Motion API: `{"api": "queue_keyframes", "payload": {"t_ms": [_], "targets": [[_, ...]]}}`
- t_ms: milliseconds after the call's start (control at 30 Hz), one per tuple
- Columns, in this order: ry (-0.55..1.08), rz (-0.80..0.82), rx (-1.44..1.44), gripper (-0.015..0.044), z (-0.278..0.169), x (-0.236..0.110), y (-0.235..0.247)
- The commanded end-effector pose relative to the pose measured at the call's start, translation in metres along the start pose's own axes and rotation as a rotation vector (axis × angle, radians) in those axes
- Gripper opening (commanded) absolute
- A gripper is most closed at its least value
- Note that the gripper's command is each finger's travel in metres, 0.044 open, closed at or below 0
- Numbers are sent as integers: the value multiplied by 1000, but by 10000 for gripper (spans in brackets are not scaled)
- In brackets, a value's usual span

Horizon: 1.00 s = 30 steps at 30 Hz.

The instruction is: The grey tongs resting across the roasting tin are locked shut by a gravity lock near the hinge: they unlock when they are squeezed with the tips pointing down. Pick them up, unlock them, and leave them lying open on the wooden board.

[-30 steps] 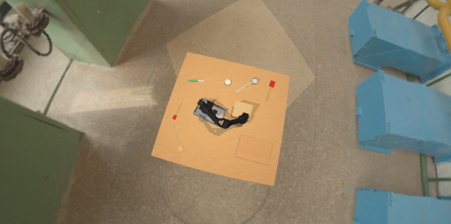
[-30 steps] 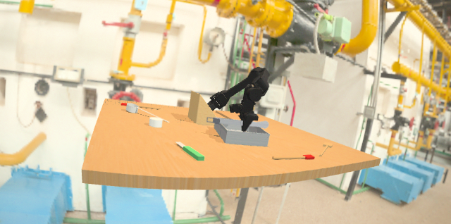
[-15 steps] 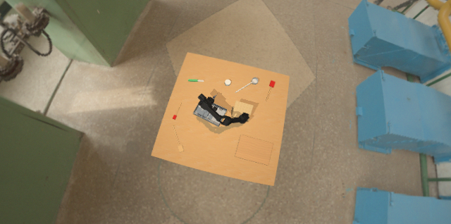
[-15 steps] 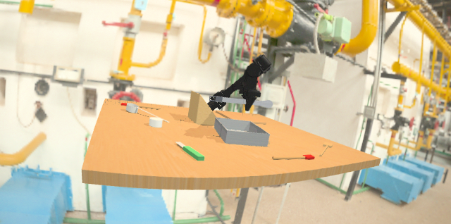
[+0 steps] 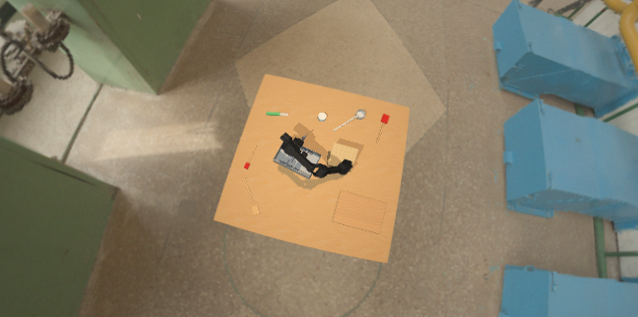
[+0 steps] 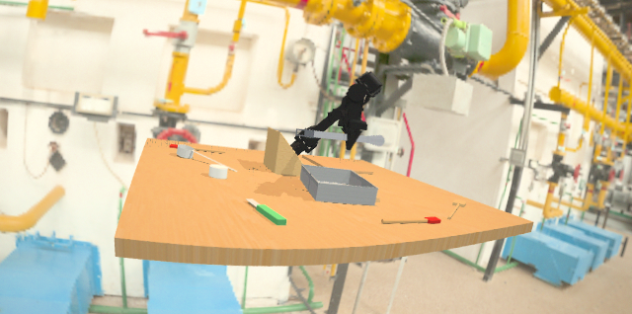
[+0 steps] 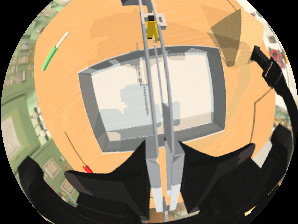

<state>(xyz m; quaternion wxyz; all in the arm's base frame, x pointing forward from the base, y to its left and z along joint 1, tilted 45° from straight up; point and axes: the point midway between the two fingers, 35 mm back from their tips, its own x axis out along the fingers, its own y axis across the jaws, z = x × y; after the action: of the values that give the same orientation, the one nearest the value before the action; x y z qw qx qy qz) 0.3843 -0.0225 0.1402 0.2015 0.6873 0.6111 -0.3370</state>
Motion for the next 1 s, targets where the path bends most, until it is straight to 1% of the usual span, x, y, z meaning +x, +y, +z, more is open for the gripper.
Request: {"api": "queue_keyframes", "payload": {"t_ms": [0,533,967], "targets": [[-8,8,19,-150,-15,-2,-6],[-31,31,182,-150,-113,-2,-68],[-15,45,308,-150,-172,-5,-137]]}}
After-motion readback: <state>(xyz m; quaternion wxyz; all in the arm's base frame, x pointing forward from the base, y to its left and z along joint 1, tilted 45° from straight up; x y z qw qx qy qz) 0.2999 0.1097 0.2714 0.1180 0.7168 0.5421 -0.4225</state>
